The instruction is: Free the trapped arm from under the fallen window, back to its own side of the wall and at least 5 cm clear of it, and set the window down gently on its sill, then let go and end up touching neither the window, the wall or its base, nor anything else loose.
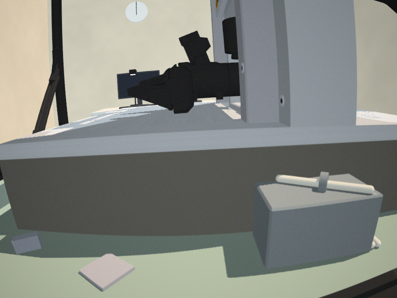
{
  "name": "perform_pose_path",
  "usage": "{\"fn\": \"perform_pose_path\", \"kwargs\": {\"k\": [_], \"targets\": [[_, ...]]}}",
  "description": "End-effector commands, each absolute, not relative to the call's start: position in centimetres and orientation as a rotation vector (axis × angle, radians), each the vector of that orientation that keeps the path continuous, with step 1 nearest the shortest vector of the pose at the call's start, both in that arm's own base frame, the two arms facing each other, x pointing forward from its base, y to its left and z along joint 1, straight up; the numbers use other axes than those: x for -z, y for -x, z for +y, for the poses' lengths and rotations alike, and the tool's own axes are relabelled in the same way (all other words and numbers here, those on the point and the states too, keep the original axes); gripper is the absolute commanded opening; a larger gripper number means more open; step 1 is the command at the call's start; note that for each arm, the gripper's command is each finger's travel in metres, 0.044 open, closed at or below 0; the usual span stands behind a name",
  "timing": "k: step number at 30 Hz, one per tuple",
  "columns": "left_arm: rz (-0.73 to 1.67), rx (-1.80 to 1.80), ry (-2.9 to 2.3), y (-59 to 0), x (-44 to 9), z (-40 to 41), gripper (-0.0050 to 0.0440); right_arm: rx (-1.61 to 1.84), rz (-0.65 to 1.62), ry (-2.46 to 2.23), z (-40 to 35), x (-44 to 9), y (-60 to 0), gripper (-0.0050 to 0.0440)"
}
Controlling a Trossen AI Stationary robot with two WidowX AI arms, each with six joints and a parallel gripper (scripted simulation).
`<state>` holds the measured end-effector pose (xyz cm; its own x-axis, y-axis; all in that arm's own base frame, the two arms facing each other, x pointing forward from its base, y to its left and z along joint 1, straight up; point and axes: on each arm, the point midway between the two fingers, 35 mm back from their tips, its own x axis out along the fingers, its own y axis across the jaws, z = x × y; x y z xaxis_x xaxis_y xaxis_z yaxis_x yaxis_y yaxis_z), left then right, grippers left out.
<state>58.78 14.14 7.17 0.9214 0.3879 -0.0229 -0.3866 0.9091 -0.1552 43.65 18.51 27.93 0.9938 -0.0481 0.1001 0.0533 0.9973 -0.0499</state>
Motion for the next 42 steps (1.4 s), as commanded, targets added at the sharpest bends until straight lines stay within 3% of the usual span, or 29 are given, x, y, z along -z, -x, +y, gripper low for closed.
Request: {"fn": "perform_pose_path", "kwargs": {"k": [1, 12, 42], "targets": [[-0.008, -0.401, 0.161, -58.8, -7.2, 14.1, 0.0400, 0.038, -0.120, 0.002, 18.6, -32.6, -43.3, 0.0400], [-0.008, -0.401, 0.161, -58.8, -7.2, 14.1, 0.0400, 0.039, -0.047, 0.001, 18.6, -32.6, -43.2, 0.0400], [0.000, -0.405, 0.000, -56.2, -9.4, 13.1, 0.0400, 0.039, -0.101, 0.002, 18.6, -32.6, -43.1, 0.0400]]}}
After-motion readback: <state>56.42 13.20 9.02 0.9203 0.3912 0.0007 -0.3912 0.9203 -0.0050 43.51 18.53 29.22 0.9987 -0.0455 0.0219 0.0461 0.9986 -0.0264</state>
